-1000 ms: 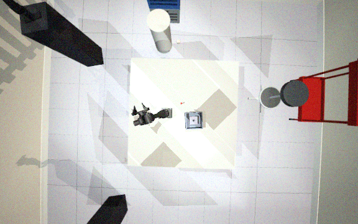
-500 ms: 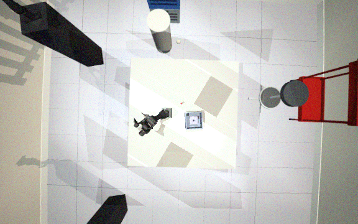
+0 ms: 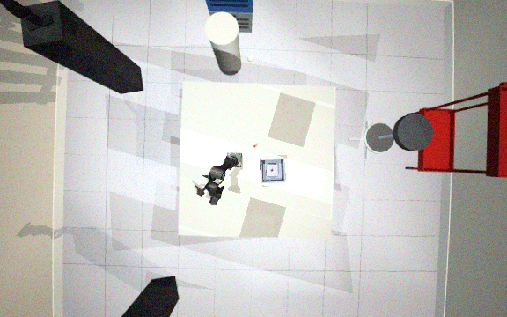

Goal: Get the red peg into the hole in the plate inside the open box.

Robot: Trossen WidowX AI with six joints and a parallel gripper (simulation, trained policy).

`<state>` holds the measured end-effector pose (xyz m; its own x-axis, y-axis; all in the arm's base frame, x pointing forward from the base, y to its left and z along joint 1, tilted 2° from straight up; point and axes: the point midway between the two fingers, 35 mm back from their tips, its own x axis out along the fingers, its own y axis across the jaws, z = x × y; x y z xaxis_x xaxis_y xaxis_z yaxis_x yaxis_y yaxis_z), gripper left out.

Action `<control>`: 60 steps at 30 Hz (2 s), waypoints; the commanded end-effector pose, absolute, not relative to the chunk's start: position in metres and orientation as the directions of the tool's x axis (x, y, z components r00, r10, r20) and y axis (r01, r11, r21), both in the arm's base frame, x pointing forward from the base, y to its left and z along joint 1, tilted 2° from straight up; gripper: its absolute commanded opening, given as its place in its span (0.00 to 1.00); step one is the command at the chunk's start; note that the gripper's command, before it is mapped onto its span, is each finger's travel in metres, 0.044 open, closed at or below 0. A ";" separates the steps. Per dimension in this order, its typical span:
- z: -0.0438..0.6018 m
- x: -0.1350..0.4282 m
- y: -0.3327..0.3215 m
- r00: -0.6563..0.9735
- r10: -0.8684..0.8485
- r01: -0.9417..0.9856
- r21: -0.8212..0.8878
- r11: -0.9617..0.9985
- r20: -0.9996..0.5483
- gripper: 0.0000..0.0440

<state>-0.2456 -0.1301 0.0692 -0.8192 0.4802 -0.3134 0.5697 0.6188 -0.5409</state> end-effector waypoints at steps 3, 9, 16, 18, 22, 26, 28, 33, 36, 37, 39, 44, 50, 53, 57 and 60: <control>0.071 -0.219 -0.172 -0.868 0.334 0.497 -0.627 0.600 -0.368 1.00; 0.073 -0.177 -0.217 -0.890 0.155 0.436 -0.703 0.562 -0.429 1.00; 0.077 -0.114 -0.260 -0.863 -0.055 0.410 -0.761 0.503 -0.502 1.00; 0.079 -0.094 -0.269 -0.845 -0.112 0.412 -0.770 0.488 -0.523 1.00; 0.082 -0.051 -0.282 -0.796 -0.217 0.427 -0.778 0.462 -0.565 1.00; 0.086 -0.008 -0.289 -0.731 -0.309 0.453 -0.772 0.447 -0.608 1.00; 0.088 0.014 -0.289 -0.695 -0.349 0.468 -0.764 0.444 -0.629 1.00; 0.095 0.069 -0.283 -0.592 -0.432 0.512 -0.731 0.451 -0.681 1.00; 0.099 0.101 -0.275 -0.525 -0.468 0.538 -0.703 0.465 -0.711 1.00; 0.100 0.111 -0.271 -0.503 -0.477 0.546 -0.693 0.471 -0.721 1.00; 0.103 0.130 -0.262 -0.457 -0.493 0.562 -0.670 0.485 -0.740 1.00; 0.109 0.176 -0.234 -0.345 -0.513 0.596 -0.606 0.527 -0.786 1.00; 0.116 0.219 -0.190 -0.227 -0.501 0.624 -0.519 0.584 -0.835 1.00; 0.119 0.235 -0.164 -0.179 -0.483 0.632 -0.476 0.611 -0.857 1.00; 0.121 0.251 -0.129 -0.131 -0.450 0.640 -0.422 0.642 -0.883 1.00; 0.121 0.258 -0.101 -0.110 -0.422 0.644 -0.388 0.660 -0.900 1.00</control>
<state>0.2539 -0.1211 0.1201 -0.1248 -0.4451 -0.8867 0.6383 0.6482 -0.4152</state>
